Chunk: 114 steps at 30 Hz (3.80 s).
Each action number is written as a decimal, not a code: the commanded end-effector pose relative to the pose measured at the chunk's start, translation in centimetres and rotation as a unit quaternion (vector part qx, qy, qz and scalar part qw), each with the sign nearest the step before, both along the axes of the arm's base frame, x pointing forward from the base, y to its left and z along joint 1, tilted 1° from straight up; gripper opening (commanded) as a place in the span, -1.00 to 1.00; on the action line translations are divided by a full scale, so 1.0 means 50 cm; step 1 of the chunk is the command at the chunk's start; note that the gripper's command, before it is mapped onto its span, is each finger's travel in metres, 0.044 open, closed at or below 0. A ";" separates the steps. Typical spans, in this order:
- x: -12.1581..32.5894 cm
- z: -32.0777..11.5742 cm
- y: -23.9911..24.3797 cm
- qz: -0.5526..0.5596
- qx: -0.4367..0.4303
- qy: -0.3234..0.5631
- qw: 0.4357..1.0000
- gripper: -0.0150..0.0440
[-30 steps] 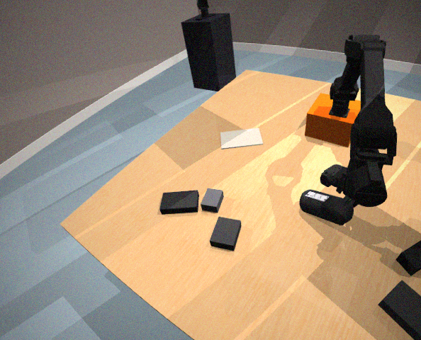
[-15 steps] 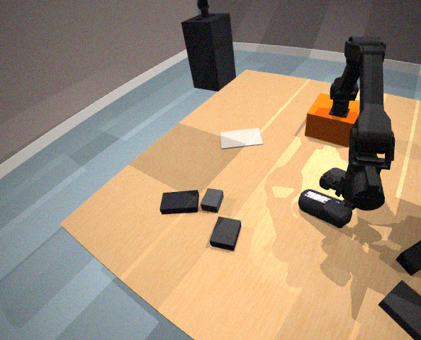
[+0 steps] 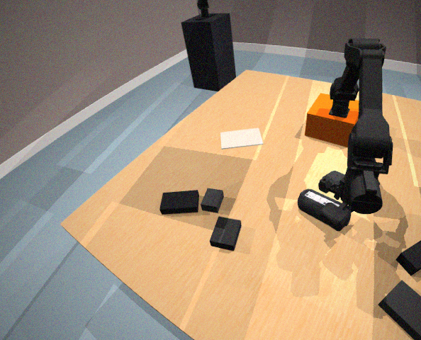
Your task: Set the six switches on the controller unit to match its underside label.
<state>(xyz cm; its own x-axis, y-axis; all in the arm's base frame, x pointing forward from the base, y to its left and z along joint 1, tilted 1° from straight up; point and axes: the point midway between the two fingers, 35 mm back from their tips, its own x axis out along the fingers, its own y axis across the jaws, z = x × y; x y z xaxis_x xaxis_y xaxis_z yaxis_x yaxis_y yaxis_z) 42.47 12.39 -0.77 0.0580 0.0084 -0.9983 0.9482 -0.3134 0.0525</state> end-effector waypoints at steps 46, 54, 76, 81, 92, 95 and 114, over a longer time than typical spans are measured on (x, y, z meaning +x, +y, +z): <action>0.001 -0.051 -0.001 -0.001 0.000 0.001 1.000 1.00; -0.011 -0.021 -0.045 -0.001 -0.001 0.001 1.000 1.00; -0.041 0.025 -0.117 -0.001 -0.003 0.002 1.000 1.00; -0.041 0.025 -0.117 -0.001 -0.003 0.002 1.000 0.91; -0.025 0.036 -0.116 0.312 -0.011 0.017 0.950 -0.07; -0.020 0.039 -0.117 0.406 -0.012 0.020 0.913 -0.33; 0.003 0.062 -0.118 0.871 0.010 0.016 0.492 -0.49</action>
<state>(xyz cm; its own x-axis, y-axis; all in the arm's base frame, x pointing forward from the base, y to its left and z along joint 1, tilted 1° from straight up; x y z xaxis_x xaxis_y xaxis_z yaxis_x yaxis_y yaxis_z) 41.46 6.32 1.08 -0.0573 0.0077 -0.9983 0.3833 0.9235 -0.0149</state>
